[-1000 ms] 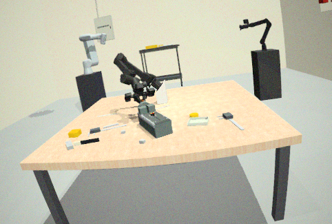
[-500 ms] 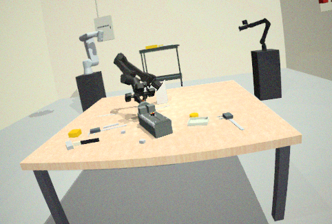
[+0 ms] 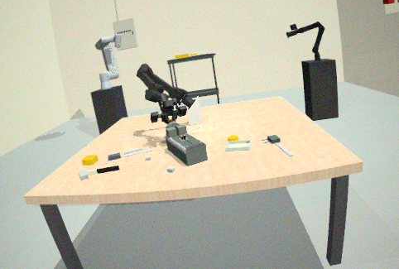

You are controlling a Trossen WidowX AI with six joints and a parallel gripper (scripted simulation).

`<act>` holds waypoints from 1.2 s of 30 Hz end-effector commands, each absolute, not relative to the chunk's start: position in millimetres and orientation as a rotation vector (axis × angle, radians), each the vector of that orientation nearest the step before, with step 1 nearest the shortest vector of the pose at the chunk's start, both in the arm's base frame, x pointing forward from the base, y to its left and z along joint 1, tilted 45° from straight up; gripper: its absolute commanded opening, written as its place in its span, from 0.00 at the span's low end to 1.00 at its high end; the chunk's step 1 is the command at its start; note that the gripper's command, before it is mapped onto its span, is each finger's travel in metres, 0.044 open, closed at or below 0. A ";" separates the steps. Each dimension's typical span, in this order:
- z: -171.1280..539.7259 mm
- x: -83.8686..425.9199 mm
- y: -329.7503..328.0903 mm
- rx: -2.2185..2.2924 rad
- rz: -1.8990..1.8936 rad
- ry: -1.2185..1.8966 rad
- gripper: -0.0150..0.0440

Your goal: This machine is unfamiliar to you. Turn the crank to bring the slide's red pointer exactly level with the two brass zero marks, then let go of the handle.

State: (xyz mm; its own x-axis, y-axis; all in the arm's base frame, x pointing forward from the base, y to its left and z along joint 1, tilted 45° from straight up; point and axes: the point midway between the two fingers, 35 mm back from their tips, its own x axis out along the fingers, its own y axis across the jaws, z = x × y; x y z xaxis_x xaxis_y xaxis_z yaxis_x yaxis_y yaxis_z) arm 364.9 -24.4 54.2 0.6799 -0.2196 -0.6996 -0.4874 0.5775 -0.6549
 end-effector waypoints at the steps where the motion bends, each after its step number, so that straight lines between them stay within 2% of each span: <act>1: 45.4 361.9 -24.2 -0.967 0.196 0.860 0.25; 36: 28.3 360.9 -34.6 -0.967 0.196 0.860 0.25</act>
State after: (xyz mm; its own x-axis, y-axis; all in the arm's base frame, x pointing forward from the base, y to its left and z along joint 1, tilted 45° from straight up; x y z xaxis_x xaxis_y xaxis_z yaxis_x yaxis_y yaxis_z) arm 361.3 -30.2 35.8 0.6732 -0.2123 -0.7083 -0.4965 0.5800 -0.6457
